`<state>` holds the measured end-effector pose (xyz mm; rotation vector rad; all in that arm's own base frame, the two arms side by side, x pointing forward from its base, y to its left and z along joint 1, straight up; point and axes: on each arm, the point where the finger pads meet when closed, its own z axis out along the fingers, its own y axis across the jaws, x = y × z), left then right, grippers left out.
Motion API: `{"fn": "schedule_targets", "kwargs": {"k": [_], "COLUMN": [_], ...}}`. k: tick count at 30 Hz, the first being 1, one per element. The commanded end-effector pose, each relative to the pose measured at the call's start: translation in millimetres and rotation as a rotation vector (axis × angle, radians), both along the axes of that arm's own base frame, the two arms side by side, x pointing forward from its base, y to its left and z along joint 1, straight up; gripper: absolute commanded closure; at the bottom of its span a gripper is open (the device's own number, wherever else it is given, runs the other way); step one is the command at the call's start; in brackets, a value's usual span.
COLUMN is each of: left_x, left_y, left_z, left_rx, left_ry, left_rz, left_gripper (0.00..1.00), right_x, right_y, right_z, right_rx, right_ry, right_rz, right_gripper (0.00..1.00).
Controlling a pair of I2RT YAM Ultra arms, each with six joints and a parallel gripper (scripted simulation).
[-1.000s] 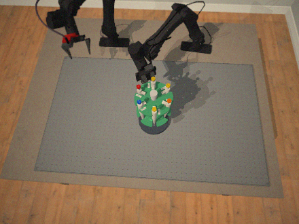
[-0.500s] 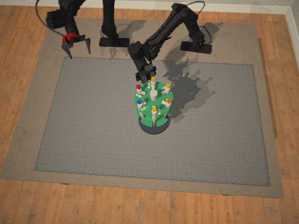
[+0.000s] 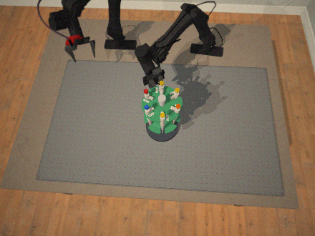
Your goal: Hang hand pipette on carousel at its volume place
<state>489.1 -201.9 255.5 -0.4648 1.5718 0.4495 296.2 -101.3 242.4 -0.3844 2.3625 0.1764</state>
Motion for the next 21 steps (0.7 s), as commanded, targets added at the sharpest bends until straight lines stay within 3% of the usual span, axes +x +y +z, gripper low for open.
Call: {"fn": "schedule_targets", "kwargs": {"k": [1,21], "left_x": [-3.5,-1.6], "left_y": [10.5,8.2], "left_z": [12.3,14.0], "left_rx": [-0.029,-0.036], "left_ry": [-0.035,-0.044], "left_rz": [0.024,0.023], "left_gripper": [0.88,0.88], "right_x": [3.4,3.4], "right_y": [-1.9,-1.9], "right_z": [10.5,10.5], "right_rx": [-0.013,-0.013], "right_ry": [-0.043,-0.043], "right_rz": [0.01,0.01], "right_gripper": [0.0,0.0]}}
